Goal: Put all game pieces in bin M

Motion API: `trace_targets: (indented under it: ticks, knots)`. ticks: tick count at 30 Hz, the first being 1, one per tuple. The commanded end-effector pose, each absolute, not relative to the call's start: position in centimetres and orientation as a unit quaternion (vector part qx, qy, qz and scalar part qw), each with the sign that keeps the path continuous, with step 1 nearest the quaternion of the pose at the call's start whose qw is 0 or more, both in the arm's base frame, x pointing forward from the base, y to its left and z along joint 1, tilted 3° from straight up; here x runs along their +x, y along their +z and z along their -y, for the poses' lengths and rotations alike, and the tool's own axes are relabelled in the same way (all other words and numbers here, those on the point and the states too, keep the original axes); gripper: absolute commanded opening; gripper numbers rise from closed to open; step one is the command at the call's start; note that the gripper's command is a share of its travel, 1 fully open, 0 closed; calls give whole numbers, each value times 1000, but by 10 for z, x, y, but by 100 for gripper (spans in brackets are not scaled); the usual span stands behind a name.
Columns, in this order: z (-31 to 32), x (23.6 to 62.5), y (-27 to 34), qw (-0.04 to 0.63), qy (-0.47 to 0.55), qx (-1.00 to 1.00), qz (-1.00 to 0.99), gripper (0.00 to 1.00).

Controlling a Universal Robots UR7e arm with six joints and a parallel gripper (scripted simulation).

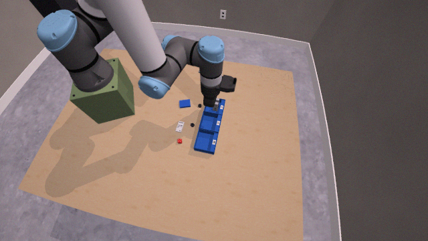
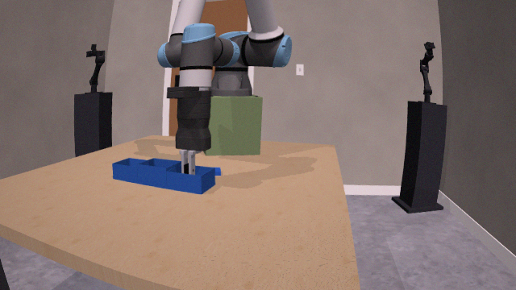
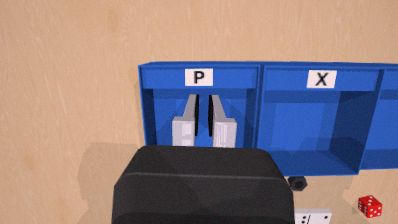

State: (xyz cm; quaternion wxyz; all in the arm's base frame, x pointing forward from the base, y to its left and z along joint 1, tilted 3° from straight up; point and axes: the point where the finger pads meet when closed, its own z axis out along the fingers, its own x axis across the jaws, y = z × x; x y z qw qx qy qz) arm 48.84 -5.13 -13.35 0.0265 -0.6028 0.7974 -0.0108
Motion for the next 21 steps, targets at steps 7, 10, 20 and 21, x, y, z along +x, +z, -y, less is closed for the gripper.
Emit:
trace_targets:
  ticks: [7,10,20,21]
  knots:
    - [51,489,-133,27,-11,-603,-797,31]
    - [51,489,-133,27,-11,-603,-797,31]
    - [51,489,-133,27,-11,-603,-797,31]
    - [51,489,-133,27,-11,-603,-797,31]
